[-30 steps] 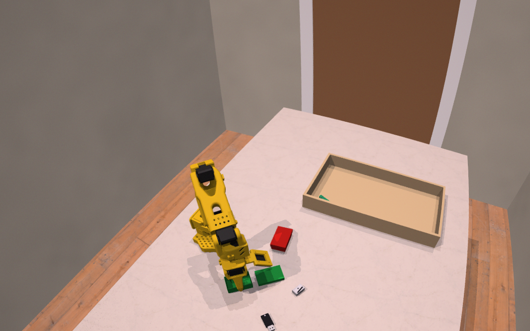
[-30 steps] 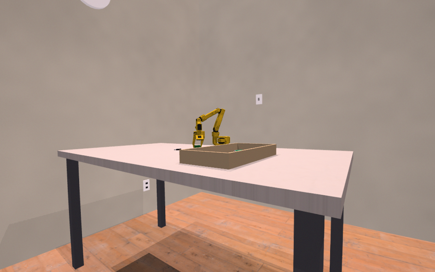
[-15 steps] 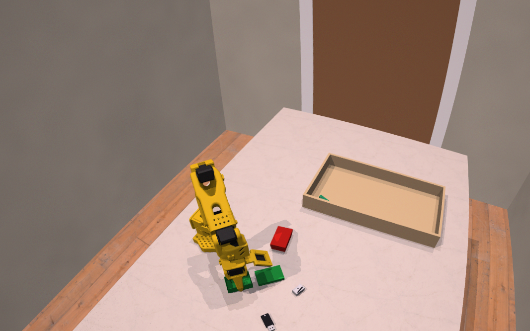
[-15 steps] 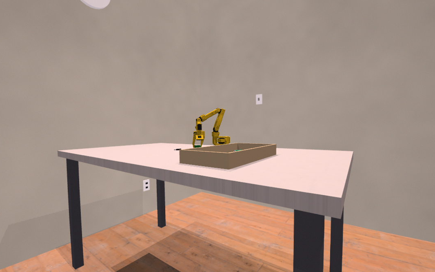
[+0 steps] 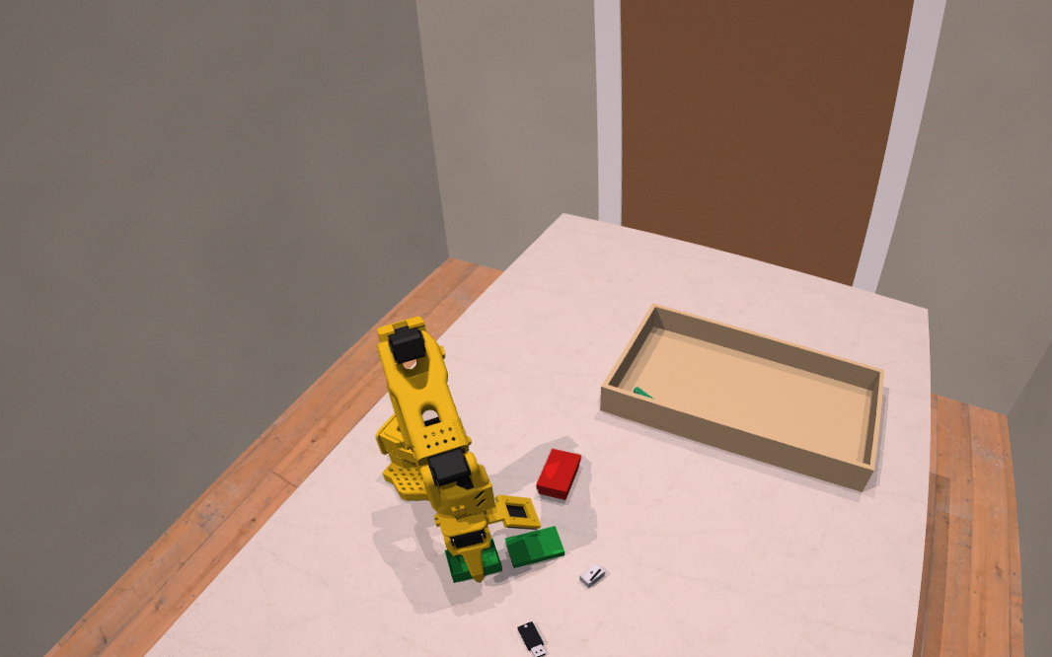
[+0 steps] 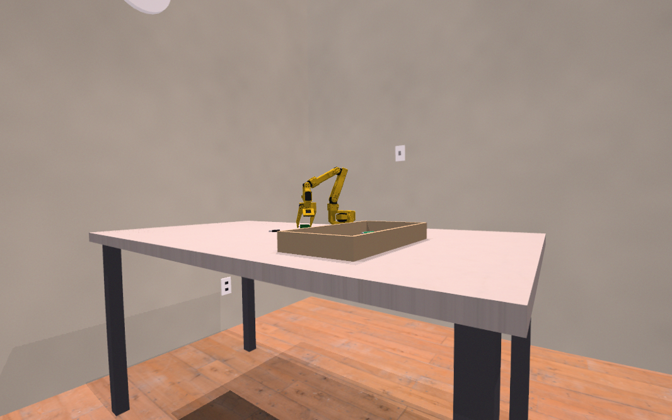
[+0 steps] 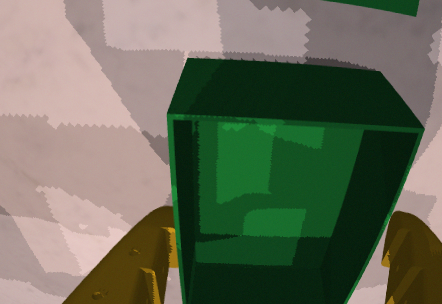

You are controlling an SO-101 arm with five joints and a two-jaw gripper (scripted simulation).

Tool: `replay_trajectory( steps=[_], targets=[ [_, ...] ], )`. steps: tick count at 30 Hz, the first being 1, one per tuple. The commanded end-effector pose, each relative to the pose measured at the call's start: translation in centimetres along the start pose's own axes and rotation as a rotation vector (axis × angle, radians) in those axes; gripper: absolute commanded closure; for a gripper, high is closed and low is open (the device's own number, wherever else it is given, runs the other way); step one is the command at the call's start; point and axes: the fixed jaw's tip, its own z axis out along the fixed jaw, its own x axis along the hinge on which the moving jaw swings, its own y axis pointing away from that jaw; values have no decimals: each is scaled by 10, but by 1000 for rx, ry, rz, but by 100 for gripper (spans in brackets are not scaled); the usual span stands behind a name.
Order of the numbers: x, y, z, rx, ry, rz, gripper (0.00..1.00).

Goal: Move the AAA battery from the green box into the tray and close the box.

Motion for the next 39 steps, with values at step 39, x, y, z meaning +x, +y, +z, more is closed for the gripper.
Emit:
replay_trajectory(
  steps=[39],
  targets=[
    [1,-3,-36,9,-2,2,71]
  ],
)
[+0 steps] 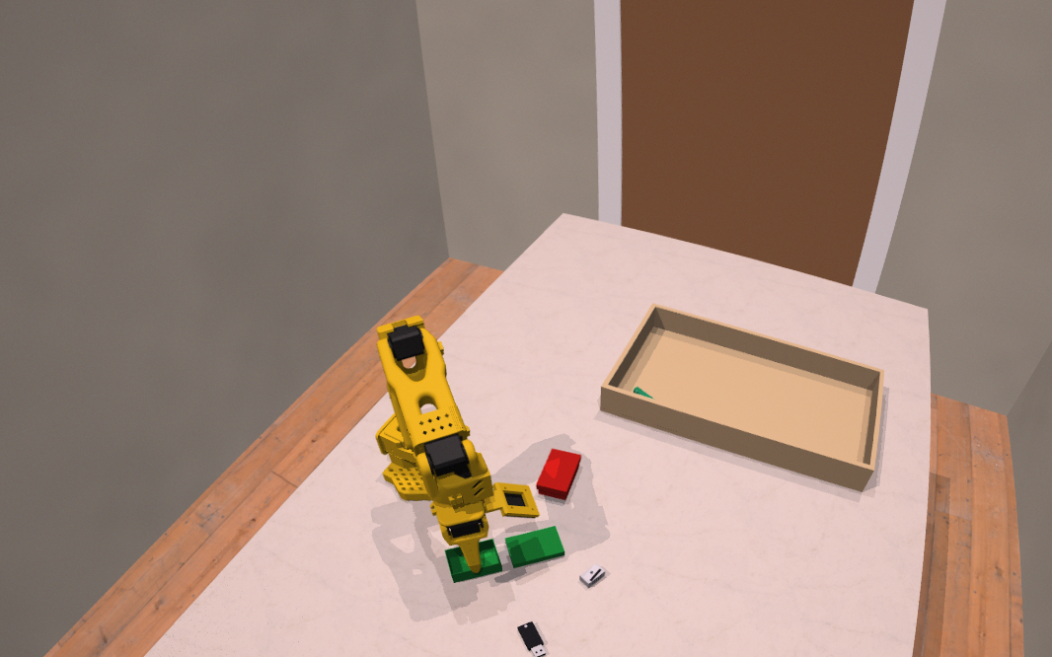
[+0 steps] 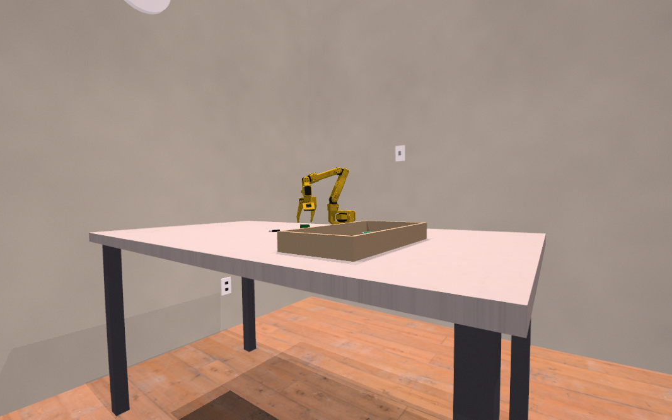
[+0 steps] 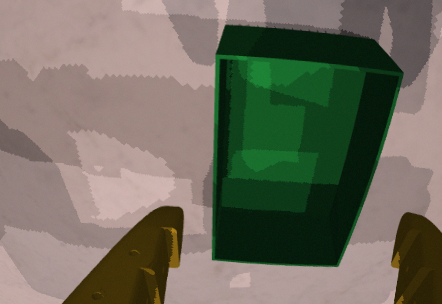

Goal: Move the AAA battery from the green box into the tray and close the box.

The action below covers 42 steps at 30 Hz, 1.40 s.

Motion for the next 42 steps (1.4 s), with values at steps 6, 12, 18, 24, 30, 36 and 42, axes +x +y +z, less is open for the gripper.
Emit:
replay_trajectory(
  steps=[6,12,18,24,30,36,42],
  targets=[
    [0,-6,-22,54,-7,1,71],
    [1,-4,-29,54,-7,1,71],
    [1,-4,-31,54,-7,1,71],
    [1,-4,-31,54,-7,1,71],
    [1,-4,-31,54,-7,1,71],
    [1,-4,-31,54,-7,1,71],
    [1,-4,-32,54,-7,1,71]
  ],
)
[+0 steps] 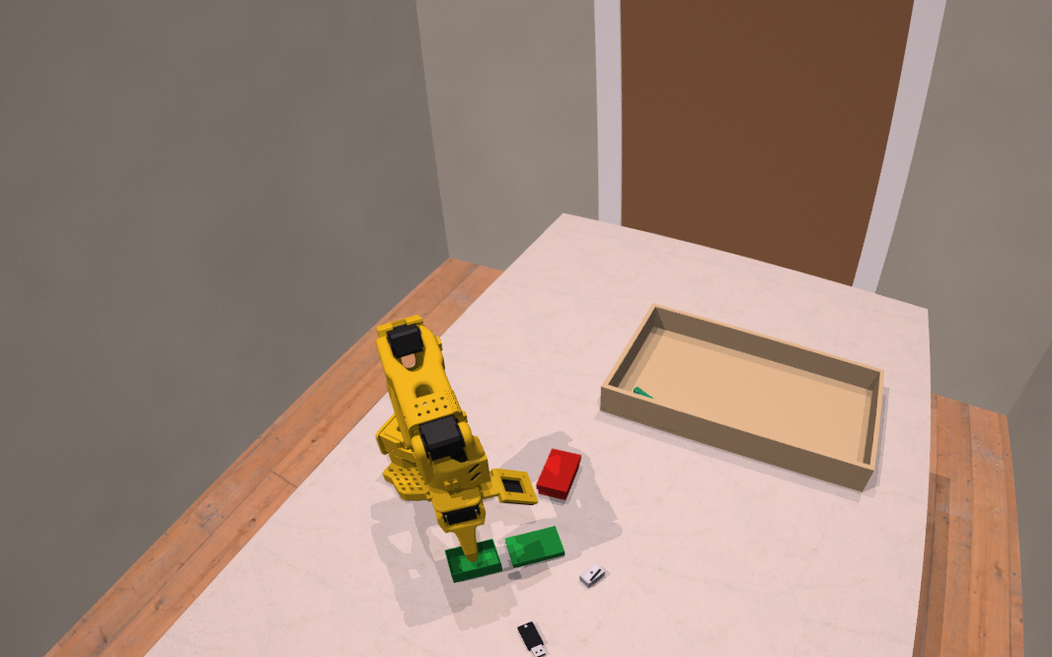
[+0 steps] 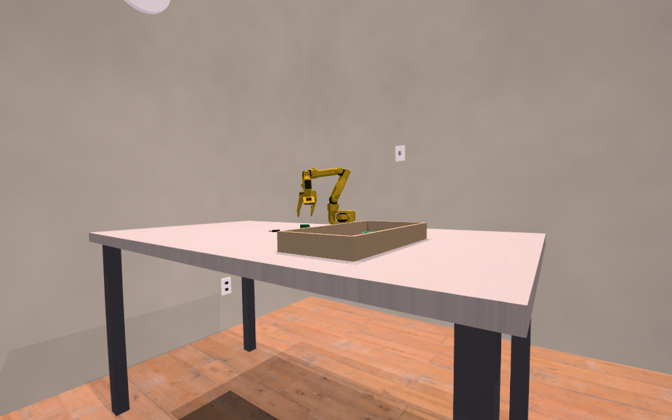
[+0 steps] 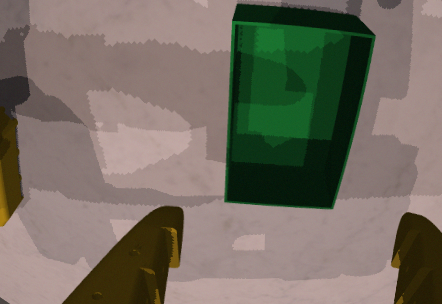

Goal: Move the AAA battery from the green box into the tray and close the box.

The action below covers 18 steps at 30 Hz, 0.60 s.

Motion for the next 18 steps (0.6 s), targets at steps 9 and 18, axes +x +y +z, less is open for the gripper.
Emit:
replay_trajectory(
  steps=[9,18],
  targets=[
    [0,-11,-15,56,-7,1,71],
    [0,-11,-15,56,-7,1,71]
  ],
)
